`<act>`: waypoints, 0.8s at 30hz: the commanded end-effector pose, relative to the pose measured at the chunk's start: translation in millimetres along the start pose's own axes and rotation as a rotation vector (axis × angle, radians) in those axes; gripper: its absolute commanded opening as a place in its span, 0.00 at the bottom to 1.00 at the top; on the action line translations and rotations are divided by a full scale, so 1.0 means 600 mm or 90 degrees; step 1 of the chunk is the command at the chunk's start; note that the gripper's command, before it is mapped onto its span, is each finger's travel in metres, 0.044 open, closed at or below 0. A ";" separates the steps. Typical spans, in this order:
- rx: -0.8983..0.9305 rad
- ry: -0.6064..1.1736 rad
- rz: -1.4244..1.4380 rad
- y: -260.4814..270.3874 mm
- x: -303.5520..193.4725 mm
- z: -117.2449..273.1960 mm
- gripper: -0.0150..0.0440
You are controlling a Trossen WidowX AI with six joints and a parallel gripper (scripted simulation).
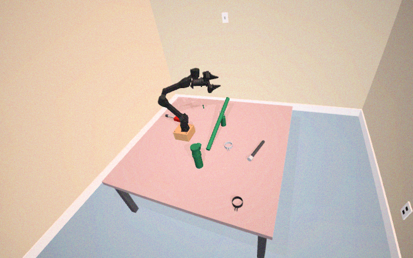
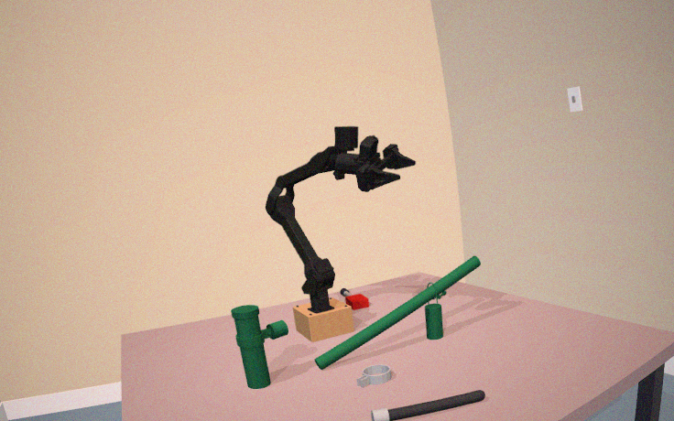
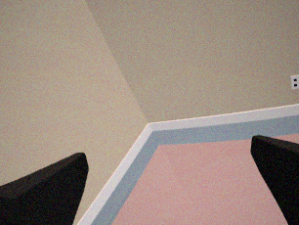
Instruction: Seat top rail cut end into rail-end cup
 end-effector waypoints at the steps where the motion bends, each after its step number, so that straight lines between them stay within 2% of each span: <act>1: -0.152 0.078 0.014 -0.093 -0.040 -0.009 1.00; 7: -0.332 0.192 0.003 -0.205 -0.092 0.015 1.00; 14: -0.509 0.353 -0.052 -0.309 -0.163 0.080 1.00; 24: -0.524 0.371 -0.062 -0.317 -0.171 0.089 1.00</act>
Point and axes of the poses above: the point midway between the two fingers, 35 mm back from their tips, its own z axis back along the fingers, its own y axis across the jaws, x = y × z, the point moved 7 cm from there along z, back along the fingers, and after that the axes turned 10 degrees about -z, right-handed, at the moved point
